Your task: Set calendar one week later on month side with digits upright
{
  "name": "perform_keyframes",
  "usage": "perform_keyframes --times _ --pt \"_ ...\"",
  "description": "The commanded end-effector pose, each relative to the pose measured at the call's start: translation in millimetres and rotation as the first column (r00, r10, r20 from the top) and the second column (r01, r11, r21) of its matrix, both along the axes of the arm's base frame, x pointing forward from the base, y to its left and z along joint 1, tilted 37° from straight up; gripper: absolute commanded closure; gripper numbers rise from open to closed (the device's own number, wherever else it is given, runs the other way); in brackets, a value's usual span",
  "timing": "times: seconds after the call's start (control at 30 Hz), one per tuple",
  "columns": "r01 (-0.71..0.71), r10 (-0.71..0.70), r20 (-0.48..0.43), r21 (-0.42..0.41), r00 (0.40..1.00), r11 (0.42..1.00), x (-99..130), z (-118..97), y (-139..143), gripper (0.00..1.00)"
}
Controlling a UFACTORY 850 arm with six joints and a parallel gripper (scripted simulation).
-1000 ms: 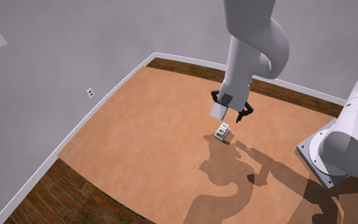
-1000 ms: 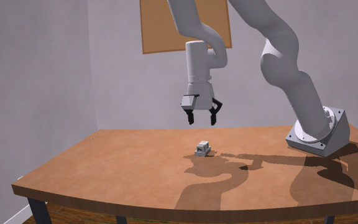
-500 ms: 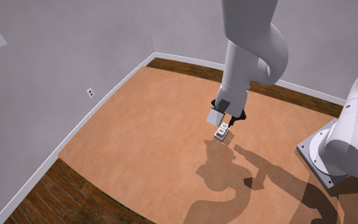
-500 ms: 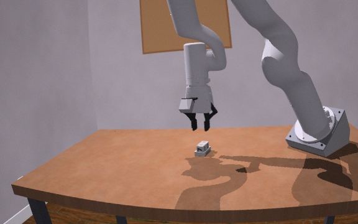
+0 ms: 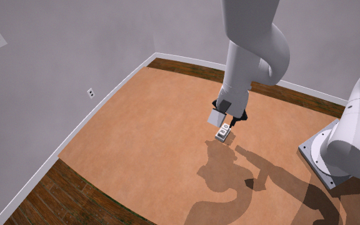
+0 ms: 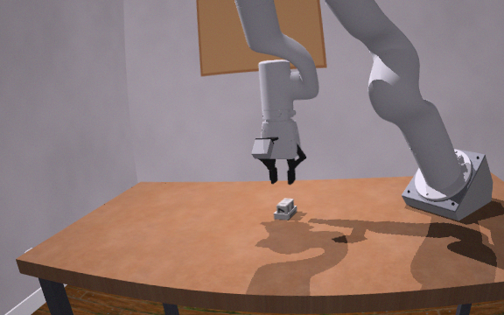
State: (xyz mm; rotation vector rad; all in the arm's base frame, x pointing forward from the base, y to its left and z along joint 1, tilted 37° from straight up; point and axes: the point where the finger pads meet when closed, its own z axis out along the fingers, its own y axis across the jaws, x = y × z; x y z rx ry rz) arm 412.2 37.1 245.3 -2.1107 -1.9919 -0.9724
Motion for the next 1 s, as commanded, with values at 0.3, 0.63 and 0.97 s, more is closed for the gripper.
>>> perform_keyframes --times 0.3,0.63,0.97 --pt "0.000 0.000 0.001 0.000 1.000 1.000 0.4 0.4 -0.2 0.53" --pt "0.000 0.000 0.001 -0.001 1.000 1.000 1.5 -1.6 1.1 0.53" --pt "0.000 0.000 0.001 -0.002 1.000 1.000 4.6 -7.6 4.8 0.53"
